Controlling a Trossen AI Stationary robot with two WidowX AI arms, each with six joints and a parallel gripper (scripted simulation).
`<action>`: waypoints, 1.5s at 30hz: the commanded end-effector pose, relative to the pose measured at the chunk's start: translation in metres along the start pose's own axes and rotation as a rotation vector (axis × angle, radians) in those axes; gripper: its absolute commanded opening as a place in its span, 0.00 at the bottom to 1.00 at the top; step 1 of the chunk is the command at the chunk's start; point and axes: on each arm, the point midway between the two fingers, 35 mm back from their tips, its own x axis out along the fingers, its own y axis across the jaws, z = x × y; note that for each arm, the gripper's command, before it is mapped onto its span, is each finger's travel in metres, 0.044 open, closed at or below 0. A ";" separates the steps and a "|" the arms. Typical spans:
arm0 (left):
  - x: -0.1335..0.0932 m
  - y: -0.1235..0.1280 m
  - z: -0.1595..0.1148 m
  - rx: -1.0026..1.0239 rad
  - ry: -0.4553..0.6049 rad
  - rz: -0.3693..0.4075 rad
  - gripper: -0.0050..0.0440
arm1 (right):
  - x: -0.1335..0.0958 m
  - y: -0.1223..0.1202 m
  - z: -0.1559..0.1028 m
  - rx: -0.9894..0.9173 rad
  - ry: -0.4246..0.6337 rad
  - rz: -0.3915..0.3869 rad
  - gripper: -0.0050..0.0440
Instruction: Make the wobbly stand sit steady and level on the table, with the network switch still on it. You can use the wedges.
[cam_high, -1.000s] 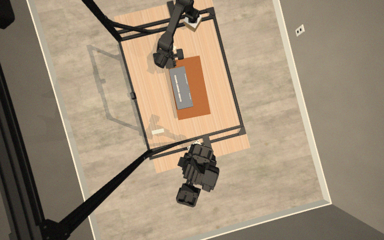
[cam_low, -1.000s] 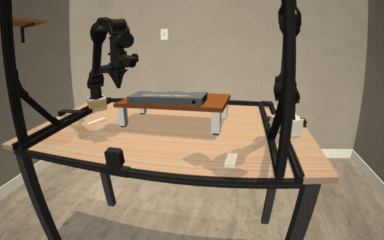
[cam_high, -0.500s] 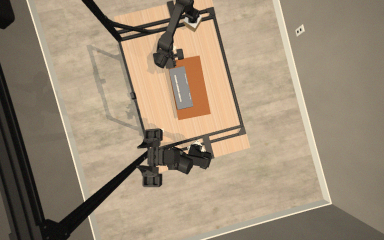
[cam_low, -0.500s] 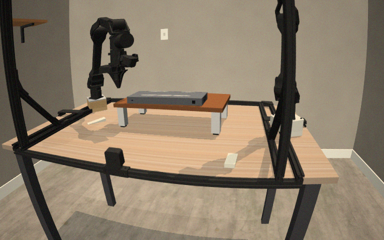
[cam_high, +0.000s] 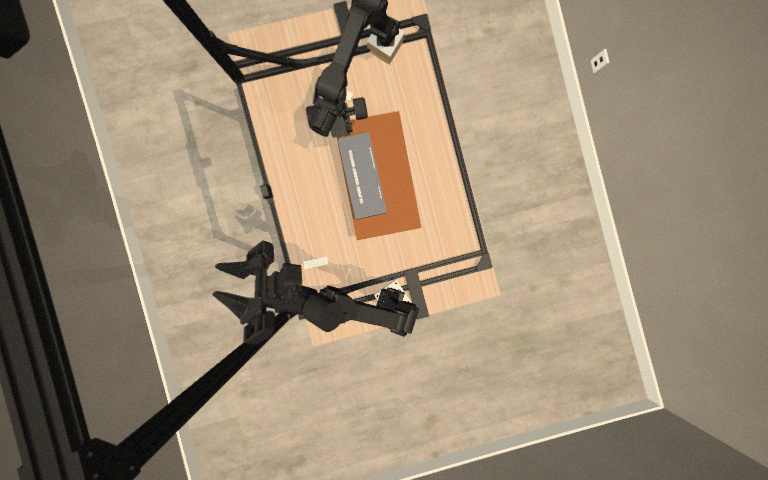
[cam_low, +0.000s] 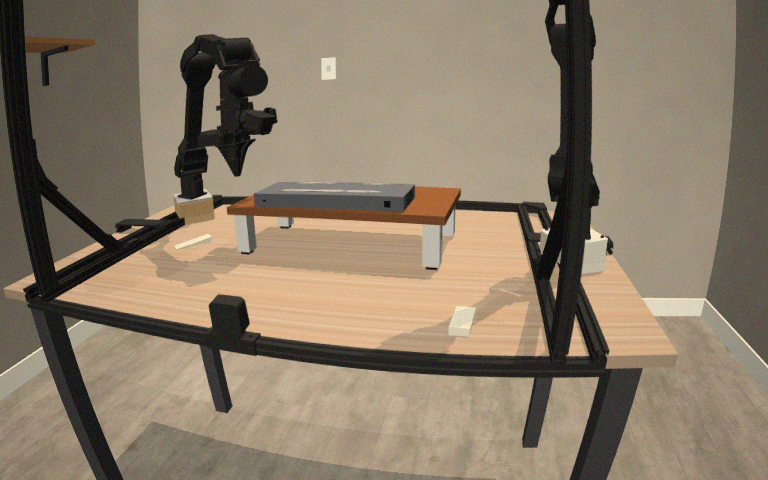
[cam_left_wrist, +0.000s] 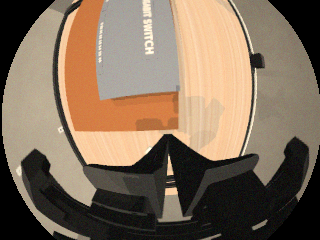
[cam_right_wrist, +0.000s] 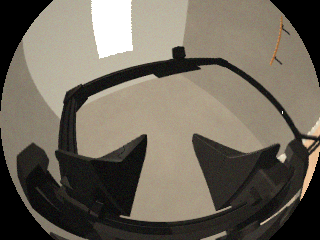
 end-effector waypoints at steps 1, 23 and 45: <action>0.000 0.000 0.000 0.000 0.000 0.000 0.10 | 0.005 -0.041 -0.044 0.084 0.108 -0.085 0.60; 0.000 0.000 0.000 0.000 0.000 0.000 0.10 | -0.028 -0.146 -0.157 0.413 0.338 -0.502 0.60; 0.000 0.000 0.000 0.000 0.000 0.000 0.10 | -0.162 -0.275 -0.283 0.790 0.413 -1.258 0.60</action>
